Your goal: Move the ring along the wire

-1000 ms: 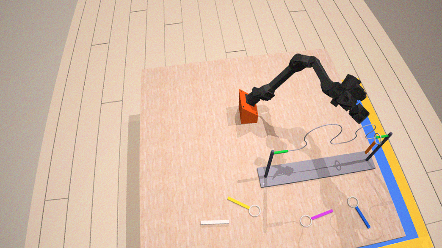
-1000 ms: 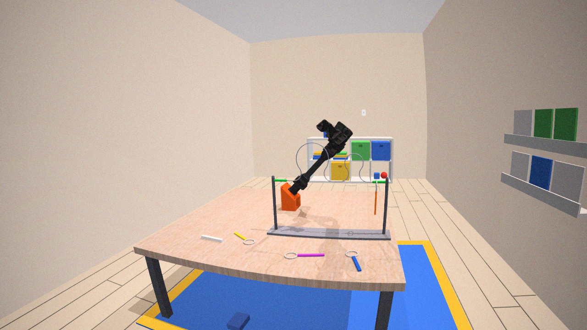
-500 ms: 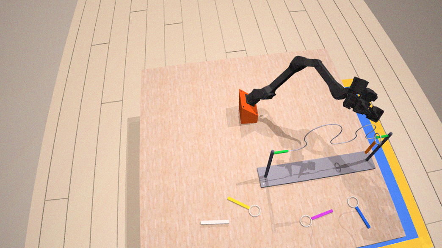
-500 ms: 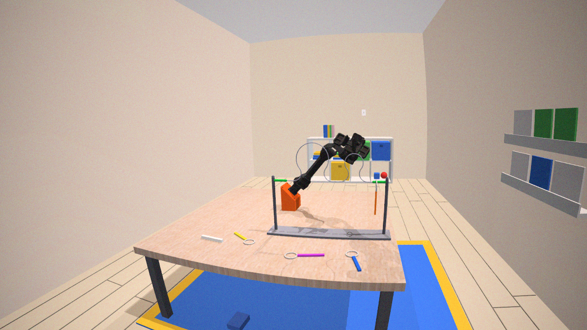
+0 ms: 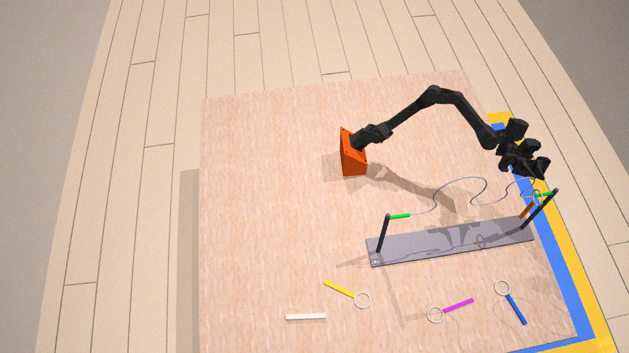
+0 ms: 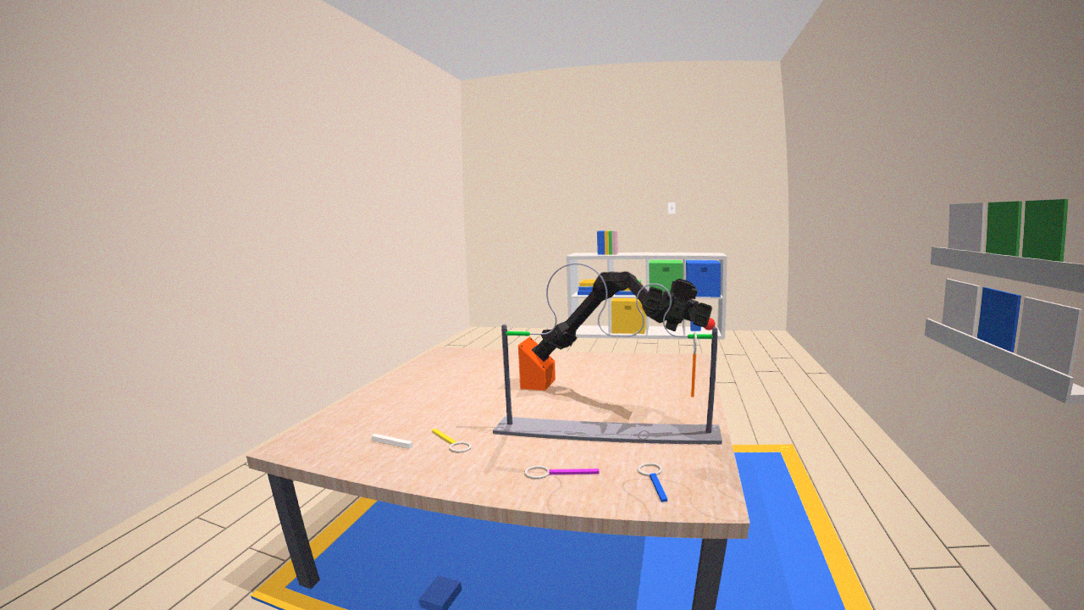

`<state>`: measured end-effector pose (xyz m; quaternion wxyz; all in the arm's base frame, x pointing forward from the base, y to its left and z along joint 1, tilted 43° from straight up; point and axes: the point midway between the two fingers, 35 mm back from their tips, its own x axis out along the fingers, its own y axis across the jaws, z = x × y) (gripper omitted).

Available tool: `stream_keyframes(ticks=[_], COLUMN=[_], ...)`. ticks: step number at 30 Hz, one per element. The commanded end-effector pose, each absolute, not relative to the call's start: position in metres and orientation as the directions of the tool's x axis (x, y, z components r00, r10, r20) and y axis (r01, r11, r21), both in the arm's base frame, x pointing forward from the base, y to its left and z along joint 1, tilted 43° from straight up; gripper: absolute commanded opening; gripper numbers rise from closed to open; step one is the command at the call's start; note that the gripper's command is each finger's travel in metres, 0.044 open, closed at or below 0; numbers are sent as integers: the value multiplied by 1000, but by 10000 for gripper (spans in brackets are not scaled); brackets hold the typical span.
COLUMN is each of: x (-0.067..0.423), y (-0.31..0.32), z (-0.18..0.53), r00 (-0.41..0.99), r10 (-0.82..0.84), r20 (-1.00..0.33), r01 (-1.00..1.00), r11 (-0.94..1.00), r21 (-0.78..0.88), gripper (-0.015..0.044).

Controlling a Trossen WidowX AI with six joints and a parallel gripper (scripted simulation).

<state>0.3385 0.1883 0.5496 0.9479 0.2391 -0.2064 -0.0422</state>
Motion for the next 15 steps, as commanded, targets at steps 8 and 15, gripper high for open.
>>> stream_keyframes(ticks=[8, 15], x=[313, 300], y=[286, 333], z=[503, 462], r00=[962, 983], r10=[-22, 11], r20=[271, 182], r01=[-149, -128], r11=[791, 749], r21=[593, 650], gripper=[160, 160])
